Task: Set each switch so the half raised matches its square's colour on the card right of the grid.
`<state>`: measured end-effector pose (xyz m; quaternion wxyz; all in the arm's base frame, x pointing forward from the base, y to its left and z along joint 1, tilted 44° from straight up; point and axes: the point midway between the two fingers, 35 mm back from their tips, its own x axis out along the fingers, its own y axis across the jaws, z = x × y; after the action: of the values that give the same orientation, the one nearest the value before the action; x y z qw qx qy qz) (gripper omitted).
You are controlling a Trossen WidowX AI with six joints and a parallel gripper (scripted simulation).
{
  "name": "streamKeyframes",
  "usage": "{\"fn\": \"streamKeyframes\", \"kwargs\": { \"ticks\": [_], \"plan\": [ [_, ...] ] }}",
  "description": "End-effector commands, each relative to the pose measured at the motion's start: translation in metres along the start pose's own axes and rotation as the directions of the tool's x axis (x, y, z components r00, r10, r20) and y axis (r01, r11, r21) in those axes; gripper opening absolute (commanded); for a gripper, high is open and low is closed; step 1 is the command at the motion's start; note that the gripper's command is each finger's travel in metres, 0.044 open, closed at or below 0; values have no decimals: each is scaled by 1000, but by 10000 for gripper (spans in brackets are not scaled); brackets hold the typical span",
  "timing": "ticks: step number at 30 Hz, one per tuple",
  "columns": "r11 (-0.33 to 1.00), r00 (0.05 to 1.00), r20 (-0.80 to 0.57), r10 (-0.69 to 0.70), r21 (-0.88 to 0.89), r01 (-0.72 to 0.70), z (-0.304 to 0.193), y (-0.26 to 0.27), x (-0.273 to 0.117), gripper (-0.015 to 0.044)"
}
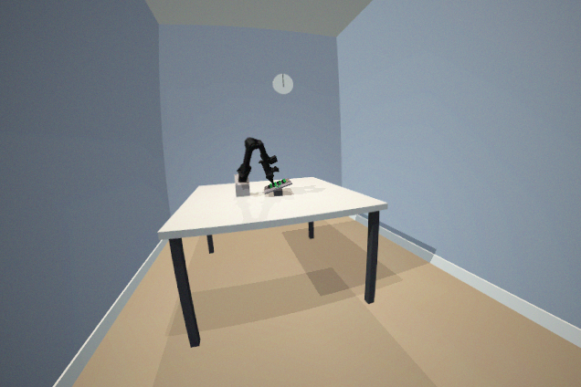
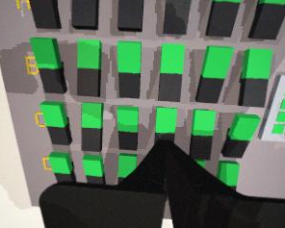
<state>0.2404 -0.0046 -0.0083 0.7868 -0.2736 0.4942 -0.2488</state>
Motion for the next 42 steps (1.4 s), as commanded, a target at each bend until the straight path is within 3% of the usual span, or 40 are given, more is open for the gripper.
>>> {"fn": "streamKeyframes", "kwargs": {
  "ticks": [1,35,42],
  "plan": [
    [1000,1000,-3,-7,-10,7,-2,0,2,0],
    [1000,1000,-3,-7,-10,7,-2,-1,6,0],
    [1000,1000,-29,0,-9,0,1,2,-52,0]
  ]
}}
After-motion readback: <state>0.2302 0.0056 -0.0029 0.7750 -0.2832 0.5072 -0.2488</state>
